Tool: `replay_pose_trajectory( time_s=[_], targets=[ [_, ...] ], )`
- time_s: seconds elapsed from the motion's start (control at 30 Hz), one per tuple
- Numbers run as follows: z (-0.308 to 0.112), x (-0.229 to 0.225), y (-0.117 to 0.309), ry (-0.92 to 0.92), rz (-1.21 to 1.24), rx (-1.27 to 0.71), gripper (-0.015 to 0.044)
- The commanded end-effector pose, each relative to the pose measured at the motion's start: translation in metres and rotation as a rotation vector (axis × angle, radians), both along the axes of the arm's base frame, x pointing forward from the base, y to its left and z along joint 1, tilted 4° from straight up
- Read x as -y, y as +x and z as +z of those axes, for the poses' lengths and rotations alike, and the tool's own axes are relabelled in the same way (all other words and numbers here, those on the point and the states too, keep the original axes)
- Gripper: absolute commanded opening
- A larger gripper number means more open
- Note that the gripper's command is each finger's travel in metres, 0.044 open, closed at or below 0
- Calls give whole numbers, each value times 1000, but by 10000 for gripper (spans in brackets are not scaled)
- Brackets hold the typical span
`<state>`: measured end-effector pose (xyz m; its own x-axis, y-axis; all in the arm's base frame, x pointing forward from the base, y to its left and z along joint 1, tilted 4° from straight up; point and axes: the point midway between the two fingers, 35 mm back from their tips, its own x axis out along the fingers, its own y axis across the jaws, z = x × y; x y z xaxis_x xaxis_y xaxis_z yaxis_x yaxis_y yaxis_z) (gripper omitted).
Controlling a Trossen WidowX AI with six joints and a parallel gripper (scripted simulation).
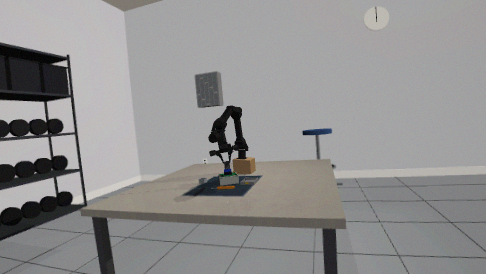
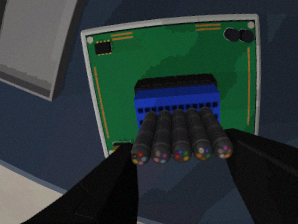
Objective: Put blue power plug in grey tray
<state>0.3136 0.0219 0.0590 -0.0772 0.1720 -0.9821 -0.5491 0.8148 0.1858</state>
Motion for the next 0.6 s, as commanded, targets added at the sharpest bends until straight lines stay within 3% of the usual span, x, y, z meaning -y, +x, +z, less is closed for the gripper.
replay_pose_trajectory(
  time_s=[0.0,0.17,0.57],
  targets=[
    [10,5,3,3,-12,16,0],
    [12,-4,-2,-98,-17,83,0],
    [15,-4,-3,-98,-17,83,0]
  ],
)
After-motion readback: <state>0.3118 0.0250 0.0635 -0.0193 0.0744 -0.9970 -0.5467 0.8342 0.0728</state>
